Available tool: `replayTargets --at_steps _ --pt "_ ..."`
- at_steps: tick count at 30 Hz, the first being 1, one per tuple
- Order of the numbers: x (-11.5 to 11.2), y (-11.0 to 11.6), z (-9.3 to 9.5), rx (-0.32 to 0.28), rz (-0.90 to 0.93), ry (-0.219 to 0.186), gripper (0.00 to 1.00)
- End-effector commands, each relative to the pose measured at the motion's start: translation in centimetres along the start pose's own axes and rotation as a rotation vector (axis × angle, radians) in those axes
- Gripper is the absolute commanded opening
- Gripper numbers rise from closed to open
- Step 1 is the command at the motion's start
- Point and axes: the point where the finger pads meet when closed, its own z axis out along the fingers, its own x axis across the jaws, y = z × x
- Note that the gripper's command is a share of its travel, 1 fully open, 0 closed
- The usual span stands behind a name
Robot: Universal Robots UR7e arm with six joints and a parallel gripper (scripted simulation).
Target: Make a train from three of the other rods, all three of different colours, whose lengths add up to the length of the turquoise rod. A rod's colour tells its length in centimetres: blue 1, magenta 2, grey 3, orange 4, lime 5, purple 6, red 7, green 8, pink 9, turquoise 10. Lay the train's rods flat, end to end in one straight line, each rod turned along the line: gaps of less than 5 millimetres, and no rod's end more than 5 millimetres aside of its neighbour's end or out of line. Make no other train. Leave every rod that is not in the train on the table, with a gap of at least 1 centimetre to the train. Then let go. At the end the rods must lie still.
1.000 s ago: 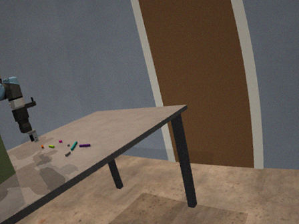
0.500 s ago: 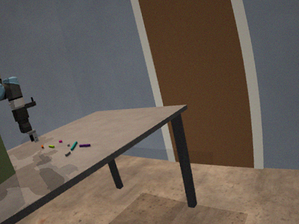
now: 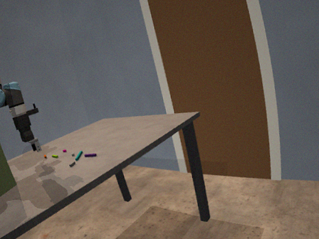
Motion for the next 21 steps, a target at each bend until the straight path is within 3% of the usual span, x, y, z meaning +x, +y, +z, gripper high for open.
replayTargets --at_steps 1,11,21 --pt "0.0 0.0 0.0 0.001 0.0 0.0 1.0" --pt "0.0 -0.2 0.0 0.001 0.028 0.0 1.0" --pt "0.1 -1.4 0.1 0.001 0.234 0.0 1.0"
